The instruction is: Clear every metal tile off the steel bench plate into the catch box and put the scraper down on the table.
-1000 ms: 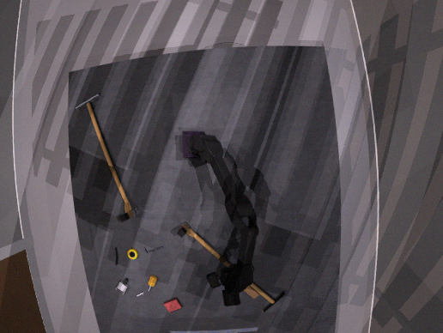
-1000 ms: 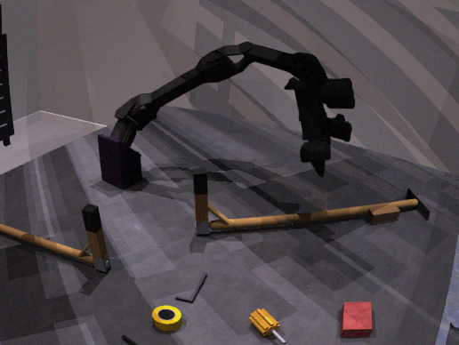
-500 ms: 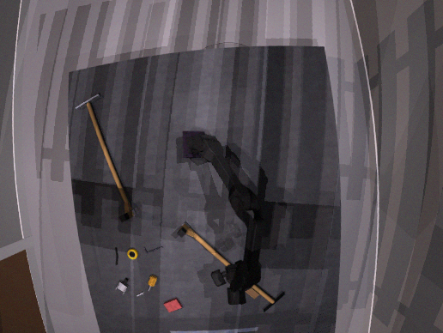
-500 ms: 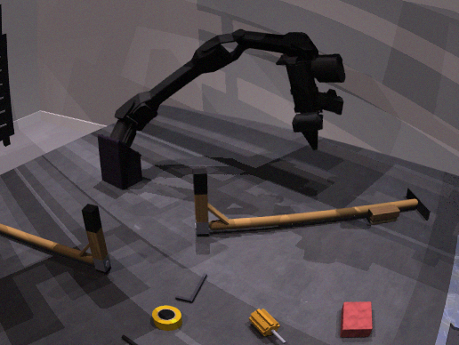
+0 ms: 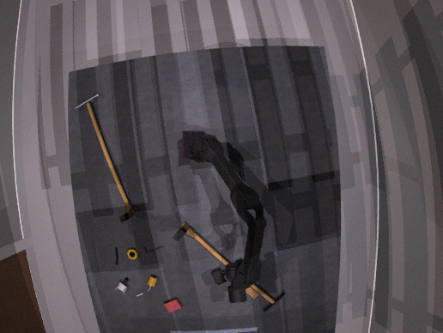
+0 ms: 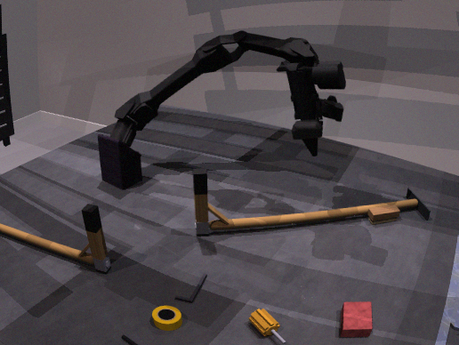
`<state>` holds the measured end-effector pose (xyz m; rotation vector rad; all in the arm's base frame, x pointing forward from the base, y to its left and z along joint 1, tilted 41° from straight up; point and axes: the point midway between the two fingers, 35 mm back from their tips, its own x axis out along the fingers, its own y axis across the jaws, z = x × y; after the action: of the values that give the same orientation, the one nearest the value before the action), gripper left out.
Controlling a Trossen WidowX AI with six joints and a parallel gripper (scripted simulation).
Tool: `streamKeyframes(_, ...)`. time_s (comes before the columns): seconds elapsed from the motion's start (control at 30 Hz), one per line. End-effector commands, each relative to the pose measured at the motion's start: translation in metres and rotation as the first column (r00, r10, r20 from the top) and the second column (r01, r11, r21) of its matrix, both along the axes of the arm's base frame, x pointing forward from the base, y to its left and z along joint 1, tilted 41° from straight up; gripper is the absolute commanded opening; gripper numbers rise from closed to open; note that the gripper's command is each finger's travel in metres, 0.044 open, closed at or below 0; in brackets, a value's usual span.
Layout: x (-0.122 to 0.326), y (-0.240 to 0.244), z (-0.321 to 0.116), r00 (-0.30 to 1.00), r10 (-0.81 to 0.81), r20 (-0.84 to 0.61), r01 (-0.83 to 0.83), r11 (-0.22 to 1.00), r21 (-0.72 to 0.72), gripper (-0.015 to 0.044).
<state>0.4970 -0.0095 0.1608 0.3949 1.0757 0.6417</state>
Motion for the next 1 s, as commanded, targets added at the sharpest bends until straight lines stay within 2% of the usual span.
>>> streamKeyframes(0.0,0.003,0.005,-0.008,1.0,-0.009,-0.008,0.008,1.0,-0.003,0.0)
streamKeyframes(0.97,0.016,0.05,-0.061,0.998,-0.045,-0.041,0.045,0.999,0.001,0.0)
